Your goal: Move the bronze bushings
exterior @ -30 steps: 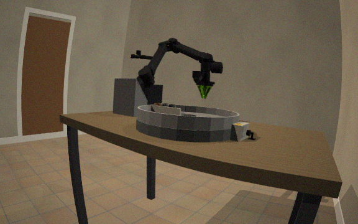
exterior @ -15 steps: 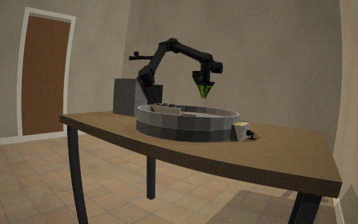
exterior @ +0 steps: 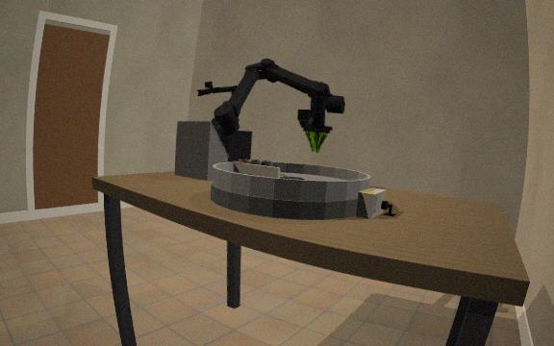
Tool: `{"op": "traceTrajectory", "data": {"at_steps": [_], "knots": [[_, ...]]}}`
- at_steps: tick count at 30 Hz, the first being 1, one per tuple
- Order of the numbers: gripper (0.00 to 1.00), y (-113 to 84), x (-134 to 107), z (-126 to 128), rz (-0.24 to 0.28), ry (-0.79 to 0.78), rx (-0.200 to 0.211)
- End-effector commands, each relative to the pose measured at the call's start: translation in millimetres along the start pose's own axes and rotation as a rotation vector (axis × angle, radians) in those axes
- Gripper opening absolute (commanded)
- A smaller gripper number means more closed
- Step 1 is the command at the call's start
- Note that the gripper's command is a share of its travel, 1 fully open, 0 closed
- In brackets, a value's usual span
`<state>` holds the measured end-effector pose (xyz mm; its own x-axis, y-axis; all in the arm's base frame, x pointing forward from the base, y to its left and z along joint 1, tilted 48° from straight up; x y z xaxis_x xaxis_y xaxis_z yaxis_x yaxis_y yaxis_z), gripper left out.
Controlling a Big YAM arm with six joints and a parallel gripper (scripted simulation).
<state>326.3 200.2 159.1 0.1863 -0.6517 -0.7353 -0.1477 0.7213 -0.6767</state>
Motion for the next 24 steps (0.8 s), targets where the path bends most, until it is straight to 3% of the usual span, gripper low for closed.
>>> {"op": "traceTrajectory", "data": {"at_steps": [1,13,24], "knots": [[0.16,-6.3,-10.0,5.1,0.004,-0.027,0.013],[0.14,-6.3,-9.1,4.9,0.004,-0.029,0.013],[0.14,-2.3,14.4,-0.5,0.002,-0.018,0.004]]}}
Point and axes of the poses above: the point where the finger pads meet when closed, its own y axis out along the fingers, its own z axis across the jaws, x = y × z, the point moved 2 cm from there along -y, back along the fingers, and after that the axes turned 8 degrees about -y, right-handed, at the moved point
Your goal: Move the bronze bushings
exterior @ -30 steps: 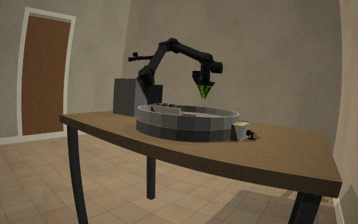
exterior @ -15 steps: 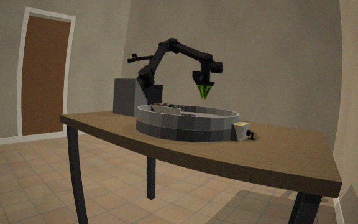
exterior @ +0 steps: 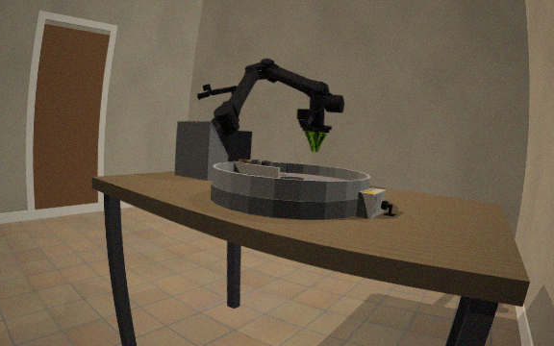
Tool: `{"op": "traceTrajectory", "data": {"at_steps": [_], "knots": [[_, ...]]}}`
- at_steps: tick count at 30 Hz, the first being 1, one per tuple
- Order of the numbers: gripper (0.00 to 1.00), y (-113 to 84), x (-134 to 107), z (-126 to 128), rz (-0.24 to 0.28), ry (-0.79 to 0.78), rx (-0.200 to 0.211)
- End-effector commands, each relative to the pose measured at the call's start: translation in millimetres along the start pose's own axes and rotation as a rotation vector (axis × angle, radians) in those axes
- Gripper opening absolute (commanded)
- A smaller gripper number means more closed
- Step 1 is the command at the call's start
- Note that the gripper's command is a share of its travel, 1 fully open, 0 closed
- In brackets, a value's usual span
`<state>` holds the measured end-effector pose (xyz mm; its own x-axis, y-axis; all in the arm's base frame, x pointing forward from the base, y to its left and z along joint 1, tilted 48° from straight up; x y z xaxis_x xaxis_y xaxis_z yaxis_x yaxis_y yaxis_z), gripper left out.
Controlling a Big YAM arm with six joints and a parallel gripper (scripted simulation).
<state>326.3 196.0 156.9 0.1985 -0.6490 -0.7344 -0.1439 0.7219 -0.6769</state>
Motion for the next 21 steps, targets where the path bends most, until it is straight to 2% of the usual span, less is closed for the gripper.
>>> {"op": "traceTrajectory", "data": {"at_steps": [1,12,13,14,21], "knots": [[0.14,-0.7,11.8,0.4,0.003,-0.014,0.001],[0.14,-0.5,37.3,-6.7,0.004,-0.126,0.005],[0.14,-6.5,36.0,2.2,0.001,-0.159,0.019],[0.14,-0.9,45.4,-8.3,0.003,-0.160,0.005],[0.14,-0.5,81.1,-19.6,0.001,-0.302,0.001]]}}
Point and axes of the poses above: the point where the finger pads meet when closed, its own y axis out along the fingers, its own z axis across the jaws, x = y × z, the point moved 2 cm from there along -y, back along the fingers, and after that the axes turned 8 degrees about -y, right-handed, at the moved point
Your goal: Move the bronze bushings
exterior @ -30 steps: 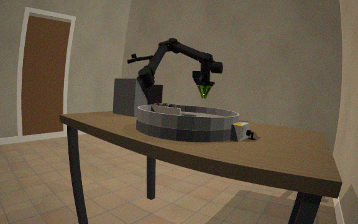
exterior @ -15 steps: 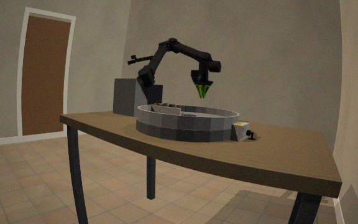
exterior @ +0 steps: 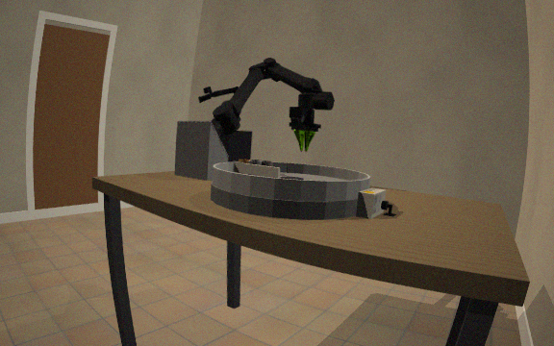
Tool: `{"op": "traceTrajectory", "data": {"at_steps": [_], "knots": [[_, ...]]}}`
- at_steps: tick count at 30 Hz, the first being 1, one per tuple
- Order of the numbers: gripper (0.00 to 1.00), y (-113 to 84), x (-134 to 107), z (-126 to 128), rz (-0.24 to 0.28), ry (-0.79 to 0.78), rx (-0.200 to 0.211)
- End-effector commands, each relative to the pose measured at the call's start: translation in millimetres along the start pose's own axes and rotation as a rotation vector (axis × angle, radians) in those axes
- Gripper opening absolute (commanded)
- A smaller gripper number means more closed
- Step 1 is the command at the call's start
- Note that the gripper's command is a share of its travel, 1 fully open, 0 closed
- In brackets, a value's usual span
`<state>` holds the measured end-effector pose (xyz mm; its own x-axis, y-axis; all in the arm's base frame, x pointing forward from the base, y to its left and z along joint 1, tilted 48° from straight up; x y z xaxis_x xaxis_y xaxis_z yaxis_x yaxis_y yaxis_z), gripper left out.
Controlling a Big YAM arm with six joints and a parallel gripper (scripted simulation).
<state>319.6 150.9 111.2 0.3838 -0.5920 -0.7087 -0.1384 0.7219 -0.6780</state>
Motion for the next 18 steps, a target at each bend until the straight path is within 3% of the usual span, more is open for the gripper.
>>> {"op": "traceTrajectory", "data": {"at_steps": [1,5,8,10,13,16,18], "knots": [[0.14,-0.9,24.2,-4.2,0.003,-0.133,-0.001],[0.14,0.2,45.0,-19.4,0.010,-0.221,-0.009],[0.14,-1.6,50.9,-18.6,0.005,-0.252,-0.005],[0.14,-9.1,63.6,-7.5,-0.013,-0.336,0.021],[0.14,-0.2,79.7,-36.1,0.010,-0.378,-0.007],[0.14,-6.4,99.9,-31.5,-0.008,-0.482,0.009],[0.14,-3.8,109.8,-43.6,0.003,-0.520,0.002]]}}
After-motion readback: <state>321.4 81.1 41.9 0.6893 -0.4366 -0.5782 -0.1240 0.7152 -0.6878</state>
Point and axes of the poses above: the point where the finger pads meet when closed, its own y axis out along the fingers, its own z axis across the jaws, x = y × z, the point moved 2 cm from there along -y, back along the fingers, and after that the axes turned 8 degrees about -y, right-handed, at the moved point
